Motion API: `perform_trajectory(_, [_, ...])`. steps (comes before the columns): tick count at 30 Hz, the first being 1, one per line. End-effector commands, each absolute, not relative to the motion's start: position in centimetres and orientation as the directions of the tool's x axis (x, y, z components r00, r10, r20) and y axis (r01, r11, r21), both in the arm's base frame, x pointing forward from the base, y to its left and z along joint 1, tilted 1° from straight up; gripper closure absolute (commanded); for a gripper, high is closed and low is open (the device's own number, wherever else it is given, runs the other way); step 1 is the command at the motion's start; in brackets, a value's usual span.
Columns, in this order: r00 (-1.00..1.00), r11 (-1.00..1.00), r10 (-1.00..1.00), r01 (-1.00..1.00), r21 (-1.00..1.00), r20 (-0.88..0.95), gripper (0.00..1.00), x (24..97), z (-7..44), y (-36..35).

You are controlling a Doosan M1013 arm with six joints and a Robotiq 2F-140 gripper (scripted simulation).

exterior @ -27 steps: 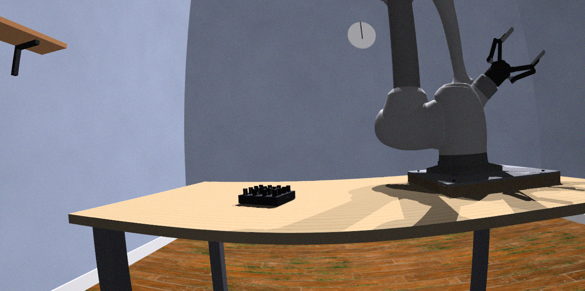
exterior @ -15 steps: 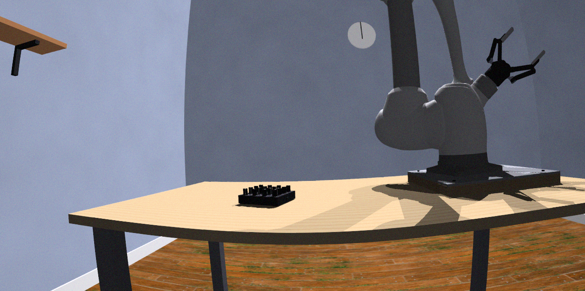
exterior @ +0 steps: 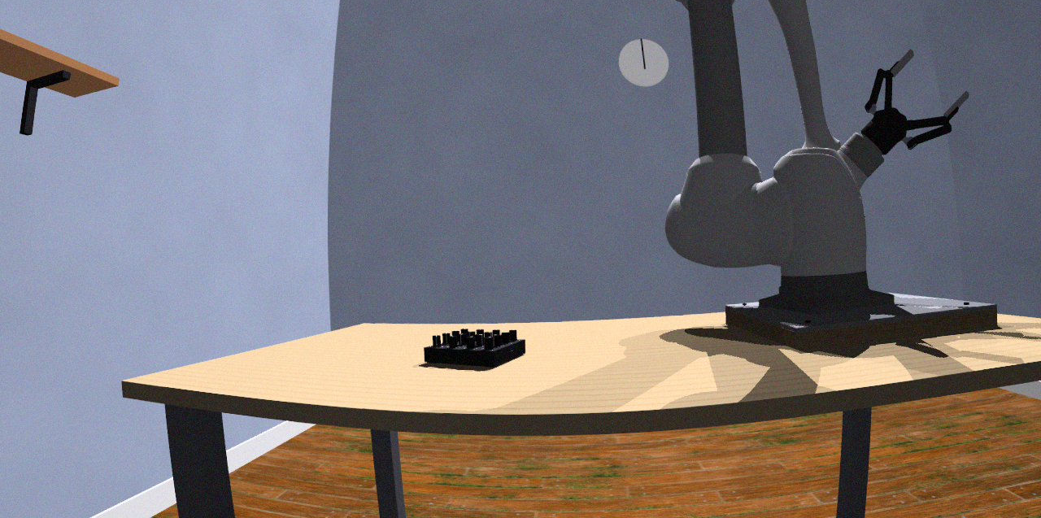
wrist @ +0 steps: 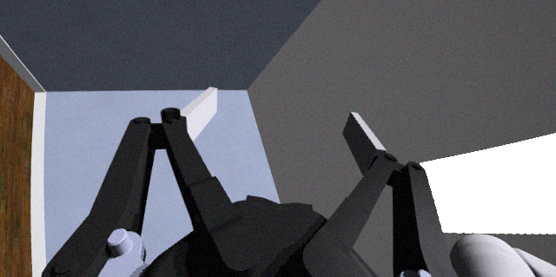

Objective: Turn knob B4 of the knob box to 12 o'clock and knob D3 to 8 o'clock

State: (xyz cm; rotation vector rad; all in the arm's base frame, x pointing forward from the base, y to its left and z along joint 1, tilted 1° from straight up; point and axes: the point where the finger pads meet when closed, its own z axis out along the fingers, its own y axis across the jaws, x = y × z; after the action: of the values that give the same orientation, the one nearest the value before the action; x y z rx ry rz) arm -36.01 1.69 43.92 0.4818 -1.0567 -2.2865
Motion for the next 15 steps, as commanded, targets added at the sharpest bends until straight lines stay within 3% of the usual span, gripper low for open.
perform_trajectory(1, [-0.767,-0.512,-0.636,0.339,0.789,-0.084,0.00,-36.3,43.6,1.1])
perform_trajectory(15, [-0.689,-0.368,-0.719,0.261,0.893,-0.095,0.00,-37.4,39.4,-6.0])
